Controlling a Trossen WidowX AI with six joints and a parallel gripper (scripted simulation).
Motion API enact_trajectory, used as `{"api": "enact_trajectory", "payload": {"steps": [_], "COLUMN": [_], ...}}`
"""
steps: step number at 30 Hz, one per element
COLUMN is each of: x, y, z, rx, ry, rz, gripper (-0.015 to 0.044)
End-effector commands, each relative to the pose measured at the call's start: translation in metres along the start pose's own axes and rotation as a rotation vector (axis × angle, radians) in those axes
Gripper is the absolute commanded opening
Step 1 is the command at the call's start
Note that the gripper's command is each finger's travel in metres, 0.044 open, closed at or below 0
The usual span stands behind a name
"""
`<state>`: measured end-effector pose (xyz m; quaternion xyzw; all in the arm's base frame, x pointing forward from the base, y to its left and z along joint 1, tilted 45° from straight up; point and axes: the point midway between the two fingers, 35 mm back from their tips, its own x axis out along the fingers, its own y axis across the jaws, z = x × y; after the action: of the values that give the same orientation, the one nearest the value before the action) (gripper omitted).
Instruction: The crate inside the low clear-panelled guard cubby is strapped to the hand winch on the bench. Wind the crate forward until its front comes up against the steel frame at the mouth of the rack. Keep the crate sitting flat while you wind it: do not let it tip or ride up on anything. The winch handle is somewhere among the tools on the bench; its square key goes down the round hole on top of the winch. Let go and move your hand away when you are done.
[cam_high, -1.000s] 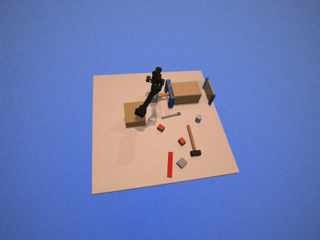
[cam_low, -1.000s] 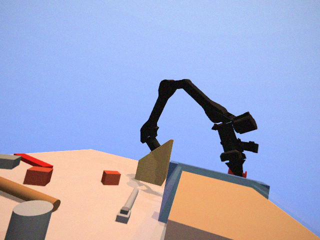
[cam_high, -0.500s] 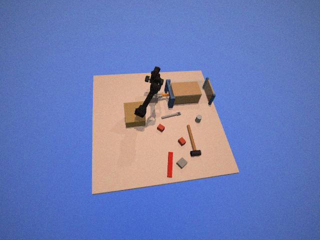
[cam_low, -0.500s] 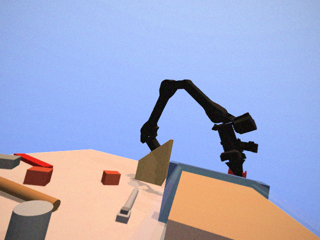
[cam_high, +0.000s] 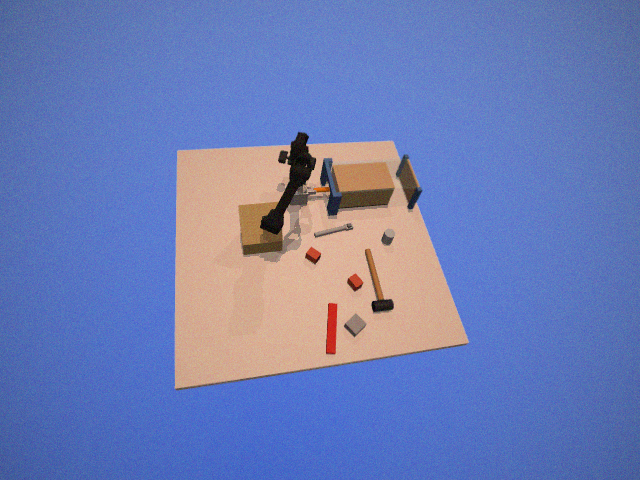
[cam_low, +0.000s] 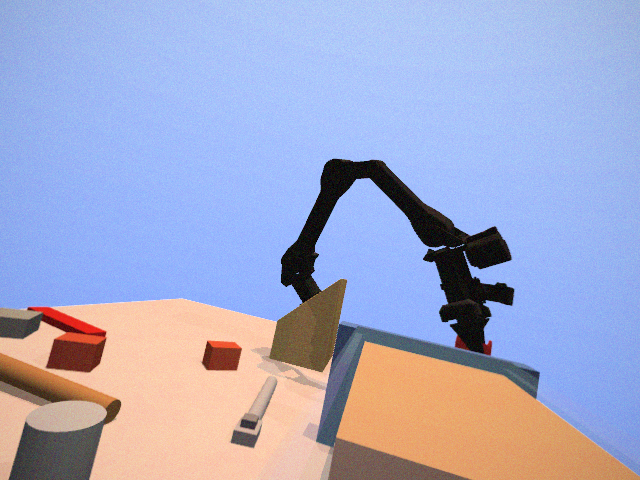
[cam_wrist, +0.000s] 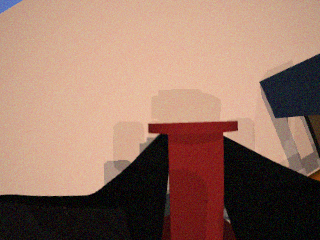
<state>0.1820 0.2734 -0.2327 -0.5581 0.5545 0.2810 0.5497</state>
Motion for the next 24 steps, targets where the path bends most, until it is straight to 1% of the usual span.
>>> {"api": "enact_trajectory", "payload": {"steps": [1,24], "x": [-0.002,-0.009], "y": [0.017,0.036], "z": [-0.009,-0.022], "rx": [-0.023,-0.023], "ry": [0.018,0.019], "rz": [0.032,0.034], "gripper": [0.0,0.0]}}
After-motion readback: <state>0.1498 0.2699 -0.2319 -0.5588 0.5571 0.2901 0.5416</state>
